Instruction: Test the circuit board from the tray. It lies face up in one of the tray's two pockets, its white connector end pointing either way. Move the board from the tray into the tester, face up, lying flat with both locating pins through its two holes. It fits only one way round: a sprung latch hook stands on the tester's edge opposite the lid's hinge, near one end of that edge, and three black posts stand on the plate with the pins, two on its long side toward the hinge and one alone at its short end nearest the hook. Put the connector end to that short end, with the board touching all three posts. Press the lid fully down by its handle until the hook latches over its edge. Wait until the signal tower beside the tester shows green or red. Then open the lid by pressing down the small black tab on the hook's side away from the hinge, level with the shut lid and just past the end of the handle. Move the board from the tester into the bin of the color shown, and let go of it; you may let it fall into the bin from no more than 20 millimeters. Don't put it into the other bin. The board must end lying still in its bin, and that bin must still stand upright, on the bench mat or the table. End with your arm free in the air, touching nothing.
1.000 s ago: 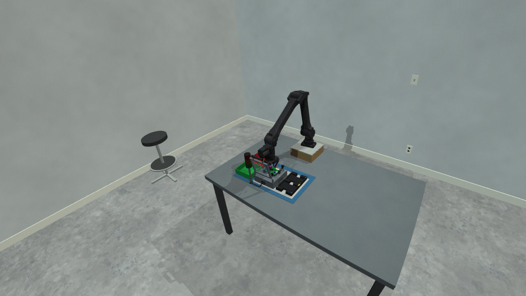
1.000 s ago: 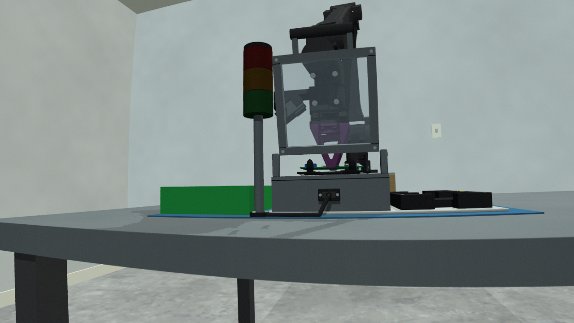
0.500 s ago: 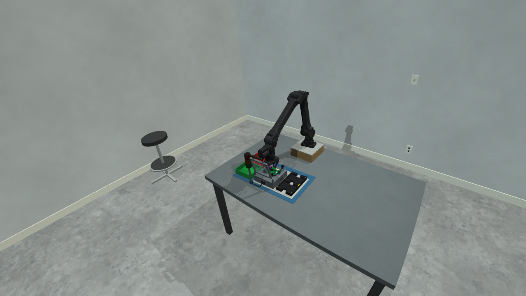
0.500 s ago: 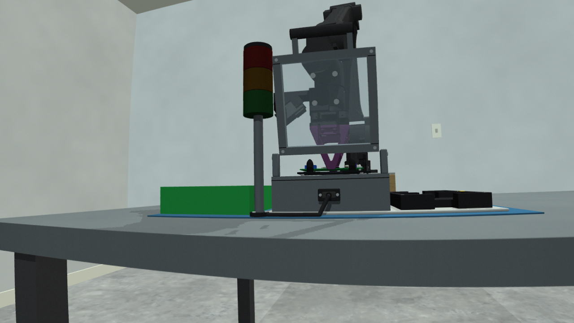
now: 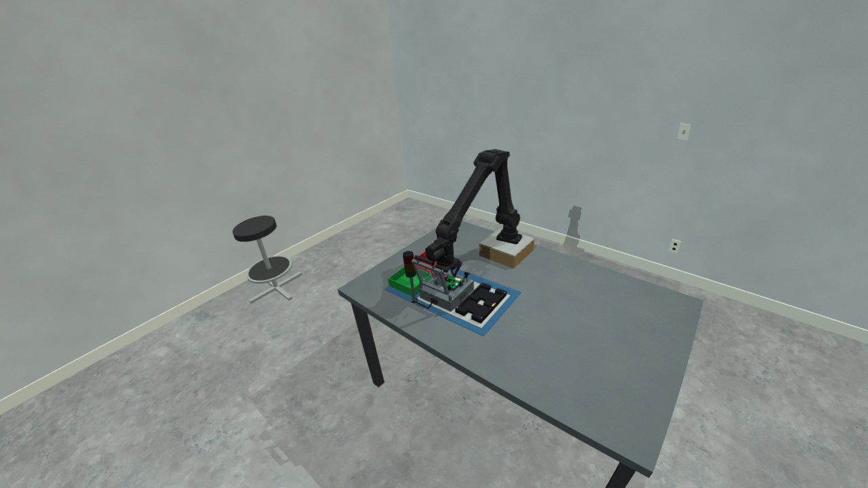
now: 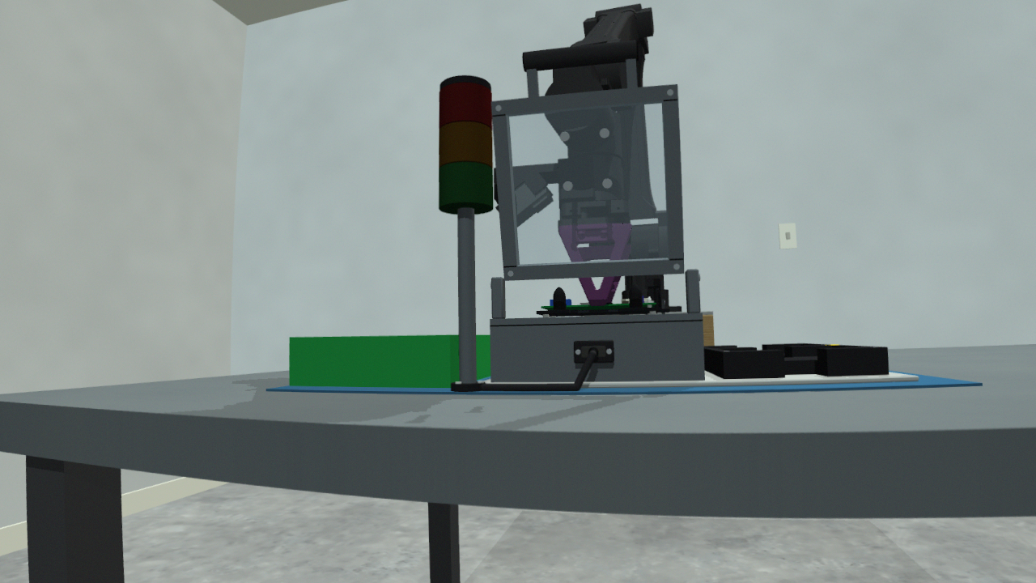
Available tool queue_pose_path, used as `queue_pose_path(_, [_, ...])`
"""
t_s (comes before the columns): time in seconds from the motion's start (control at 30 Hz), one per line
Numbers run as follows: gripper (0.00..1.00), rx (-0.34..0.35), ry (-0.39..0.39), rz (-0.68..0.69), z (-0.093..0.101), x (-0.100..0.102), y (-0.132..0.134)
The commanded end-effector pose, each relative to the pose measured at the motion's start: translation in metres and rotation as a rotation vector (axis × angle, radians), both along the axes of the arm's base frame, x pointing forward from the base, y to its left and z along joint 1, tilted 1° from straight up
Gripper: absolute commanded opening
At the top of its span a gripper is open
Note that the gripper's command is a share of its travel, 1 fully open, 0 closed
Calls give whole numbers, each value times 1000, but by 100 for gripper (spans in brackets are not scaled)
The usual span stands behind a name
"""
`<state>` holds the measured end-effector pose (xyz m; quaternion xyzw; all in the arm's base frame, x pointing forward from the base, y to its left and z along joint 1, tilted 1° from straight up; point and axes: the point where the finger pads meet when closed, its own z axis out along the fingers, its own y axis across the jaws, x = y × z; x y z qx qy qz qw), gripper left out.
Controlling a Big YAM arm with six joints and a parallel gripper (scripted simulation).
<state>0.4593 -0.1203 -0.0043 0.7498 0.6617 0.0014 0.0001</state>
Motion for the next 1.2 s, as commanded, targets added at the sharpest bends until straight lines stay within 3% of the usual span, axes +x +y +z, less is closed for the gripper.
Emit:
queue_pose_path(0.0, [92,-3,-7,6,-3,12,5])
queue_pose_path(0.97, [92,-3,-6,6,-3,12,5])
queue_pose_path(1.13, [92,-7,-22,6,16,22,3])
queue_pose_path(1.17, [92,-16,-58,6,37,26,2])
